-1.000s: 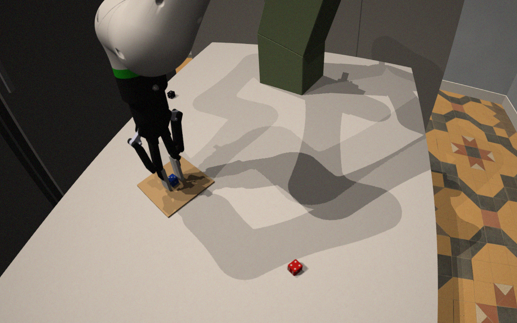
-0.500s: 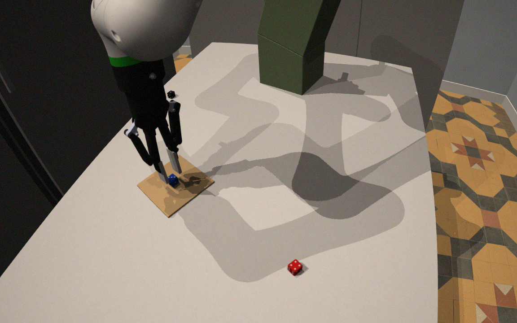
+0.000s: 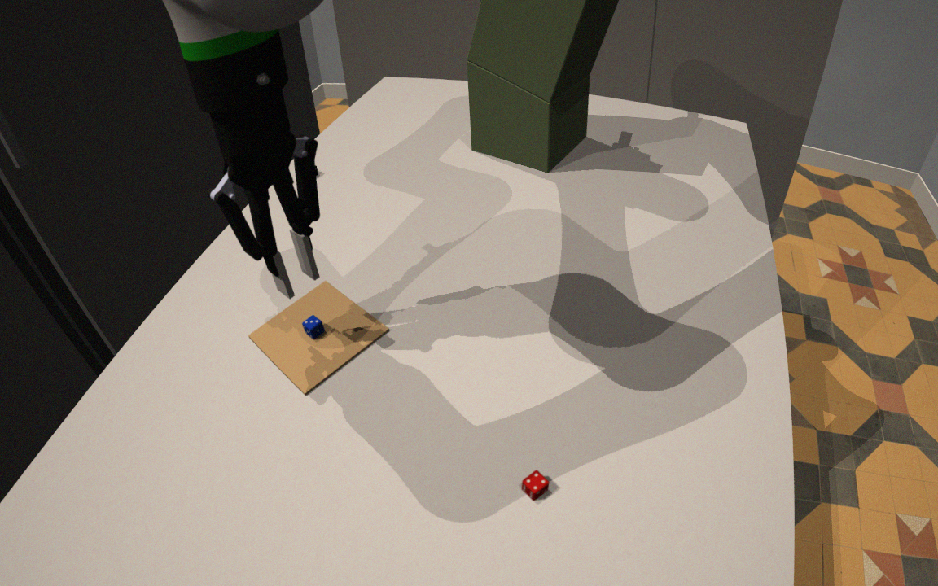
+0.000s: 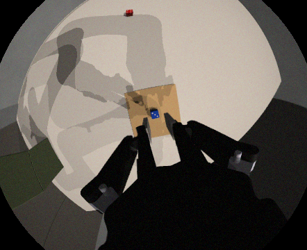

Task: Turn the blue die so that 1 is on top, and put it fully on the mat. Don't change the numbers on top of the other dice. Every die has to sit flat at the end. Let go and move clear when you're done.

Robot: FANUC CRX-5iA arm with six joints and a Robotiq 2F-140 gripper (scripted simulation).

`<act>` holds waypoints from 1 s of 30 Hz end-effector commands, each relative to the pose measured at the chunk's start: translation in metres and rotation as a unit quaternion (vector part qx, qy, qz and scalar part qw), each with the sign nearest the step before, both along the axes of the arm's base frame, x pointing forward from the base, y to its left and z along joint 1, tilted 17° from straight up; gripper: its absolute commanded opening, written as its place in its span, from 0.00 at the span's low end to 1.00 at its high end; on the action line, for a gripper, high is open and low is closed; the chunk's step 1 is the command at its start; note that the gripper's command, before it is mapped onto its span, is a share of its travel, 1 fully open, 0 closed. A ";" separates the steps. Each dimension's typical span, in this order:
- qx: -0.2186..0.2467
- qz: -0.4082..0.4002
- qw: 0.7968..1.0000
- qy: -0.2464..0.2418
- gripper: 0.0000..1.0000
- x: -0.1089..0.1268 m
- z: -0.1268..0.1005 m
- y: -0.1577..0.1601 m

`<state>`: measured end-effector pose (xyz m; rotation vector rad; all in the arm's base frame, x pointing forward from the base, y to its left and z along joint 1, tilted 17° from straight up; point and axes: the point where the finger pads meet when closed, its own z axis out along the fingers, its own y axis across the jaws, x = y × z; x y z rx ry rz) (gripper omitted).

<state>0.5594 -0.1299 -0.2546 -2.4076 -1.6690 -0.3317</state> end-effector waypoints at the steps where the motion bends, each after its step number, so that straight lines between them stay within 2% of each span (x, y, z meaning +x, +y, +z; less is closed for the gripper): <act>1: 0.000 0.000 1.000 0.000 0.29 0.000 0.006 -0.002; 3: 0.000 0.000 1.000 0.000 0.29 0.000 0.006 -0.002; 4: 0.000 0.000 1.000 0.000 1.00 0.000 0.006 -0.002; 30: 0.001 -0.009 1.000 0.003 1.00 0.000 0.006 -0.002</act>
